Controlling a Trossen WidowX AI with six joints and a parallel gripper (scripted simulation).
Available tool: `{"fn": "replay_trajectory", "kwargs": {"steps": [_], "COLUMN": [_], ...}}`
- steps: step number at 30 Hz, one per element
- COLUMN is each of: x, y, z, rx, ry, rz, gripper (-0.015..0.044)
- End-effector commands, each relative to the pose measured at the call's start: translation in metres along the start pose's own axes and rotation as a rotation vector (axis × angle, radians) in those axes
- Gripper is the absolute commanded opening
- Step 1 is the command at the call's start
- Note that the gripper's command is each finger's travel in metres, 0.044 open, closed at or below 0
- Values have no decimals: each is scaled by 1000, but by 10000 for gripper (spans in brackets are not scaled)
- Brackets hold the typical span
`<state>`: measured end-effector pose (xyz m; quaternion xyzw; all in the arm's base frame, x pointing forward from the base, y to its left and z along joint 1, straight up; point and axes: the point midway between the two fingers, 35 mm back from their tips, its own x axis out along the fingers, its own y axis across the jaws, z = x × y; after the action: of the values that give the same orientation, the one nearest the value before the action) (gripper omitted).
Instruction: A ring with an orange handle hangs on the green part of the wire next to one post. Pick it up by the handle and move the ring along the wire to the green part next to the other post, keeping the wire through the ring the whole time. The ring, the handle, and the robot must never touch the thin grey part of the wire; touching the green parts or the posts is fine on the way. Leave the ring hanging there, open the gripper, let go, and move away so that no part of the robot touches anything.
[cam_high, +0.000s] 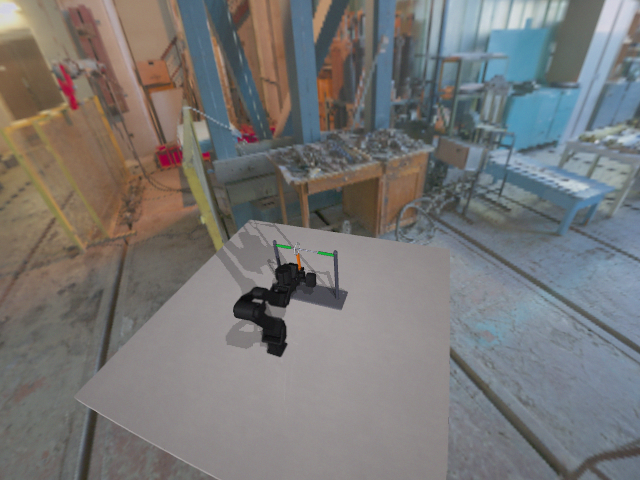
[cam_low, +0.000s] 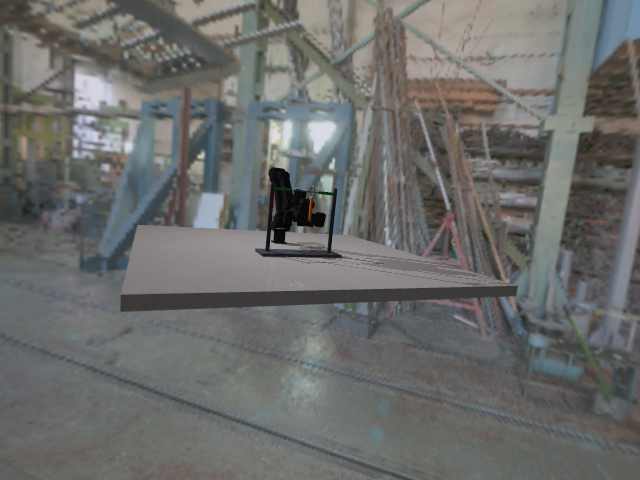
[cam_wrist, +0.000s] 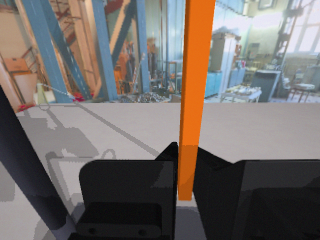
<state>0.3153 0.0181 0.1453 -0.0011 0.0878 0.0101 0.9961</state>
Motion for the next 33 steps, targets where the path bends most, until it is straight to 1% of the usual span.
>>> {"fn": "replay_trajectory", "kwargs": {"steps": [1, 33], "x": [0, 1], "y": [4, 36], "z": [0, 1], "rx": [3, 5], "ry": [1, 5], "rz": [0, 9], "gripper": [-150, -150]}}
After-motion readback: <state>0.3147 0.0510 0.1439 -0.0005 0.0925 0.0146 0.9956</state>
